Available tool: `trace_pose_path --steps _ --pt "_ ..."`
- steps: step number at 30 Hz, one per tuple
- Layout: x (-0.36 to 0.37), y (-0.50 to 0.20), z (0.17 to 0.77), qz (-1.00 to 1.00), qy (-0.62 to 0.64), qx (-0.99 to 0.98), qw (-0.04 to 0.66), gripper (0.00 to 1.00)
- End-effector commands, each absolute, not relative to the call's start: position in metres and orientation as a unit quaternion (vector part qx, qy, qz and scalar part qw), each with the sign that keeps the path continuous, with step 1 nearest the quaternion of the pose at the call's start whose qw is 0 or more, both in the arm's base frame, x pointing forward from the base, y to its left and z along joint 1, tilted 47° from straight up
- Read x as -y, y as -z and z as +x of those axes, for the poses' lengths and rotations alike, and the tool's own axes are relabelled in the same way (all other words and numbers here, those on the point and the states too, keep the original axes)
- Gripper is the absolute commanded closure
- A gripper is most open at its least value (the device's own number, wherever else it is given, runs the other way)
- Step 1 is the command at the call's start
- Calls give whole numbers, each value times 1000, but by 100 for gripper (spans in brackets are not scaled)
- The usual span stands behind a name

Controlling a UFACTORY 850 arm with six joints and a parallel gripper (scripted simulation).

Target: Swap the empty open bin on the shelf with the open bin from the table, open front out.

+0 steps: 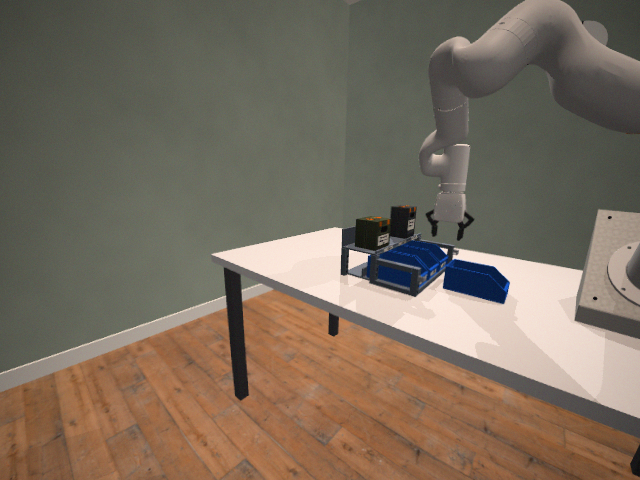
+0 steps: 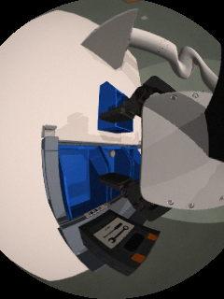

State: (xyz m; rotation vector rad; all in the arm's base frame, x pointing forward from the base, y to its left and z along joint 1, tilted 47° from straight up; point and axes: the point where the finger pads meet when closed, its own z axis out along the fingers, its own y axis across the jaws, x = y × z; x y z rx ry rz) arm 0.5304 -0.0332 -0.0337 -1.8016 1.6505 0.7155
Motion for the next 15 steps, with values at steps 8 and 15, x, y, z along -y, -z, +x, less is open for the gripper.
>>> trace_pose_path --steps 8,15 --pt "29 38 531 -677 -268 -620 294 5" --pt "21 45 531 -677 -268 -620 294 5"
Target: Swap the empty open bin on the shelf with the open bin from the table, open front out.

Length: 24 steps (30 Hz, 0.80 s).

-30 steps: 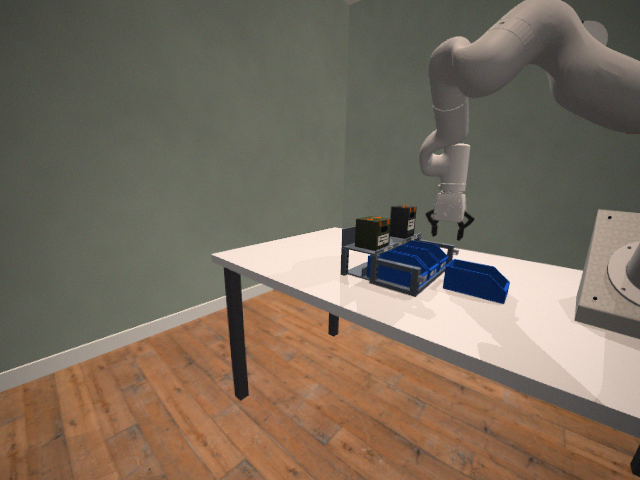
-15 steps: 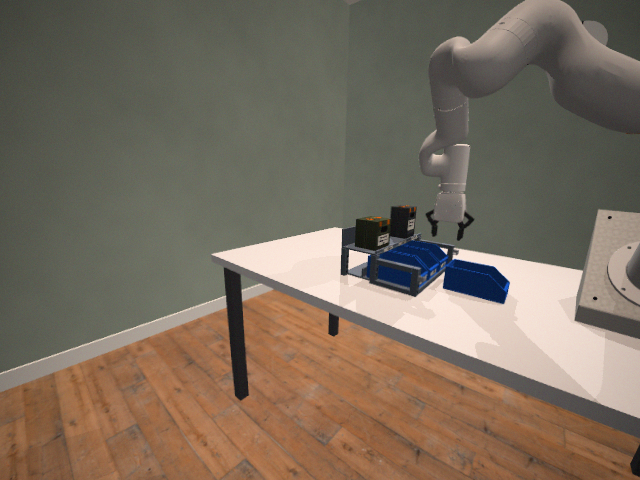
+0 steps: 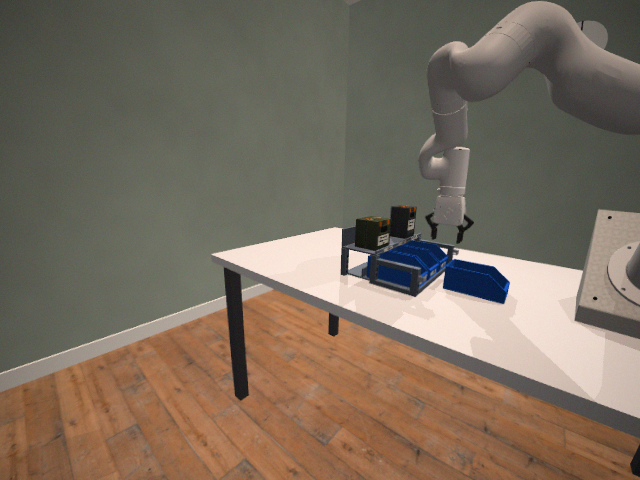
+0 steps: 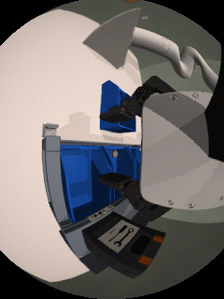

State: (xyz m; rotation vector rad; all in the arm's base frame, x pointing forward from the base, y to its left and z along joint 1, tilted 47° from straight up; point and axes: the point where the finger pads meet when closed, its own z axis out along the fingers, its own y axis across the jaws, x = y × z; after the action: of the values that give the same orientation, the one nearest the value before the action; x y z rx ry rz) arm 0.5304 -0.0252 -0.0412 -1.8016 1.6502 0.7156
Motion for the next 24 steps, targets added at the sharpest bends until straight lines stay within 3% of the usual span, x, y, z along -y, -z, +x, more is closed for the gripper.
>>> trace_pose_path --steps 1,24 --pt "20 47 531 -677 -268 -620 294 5" --pt "-9 74 531 -677 -268 -620 294 5"
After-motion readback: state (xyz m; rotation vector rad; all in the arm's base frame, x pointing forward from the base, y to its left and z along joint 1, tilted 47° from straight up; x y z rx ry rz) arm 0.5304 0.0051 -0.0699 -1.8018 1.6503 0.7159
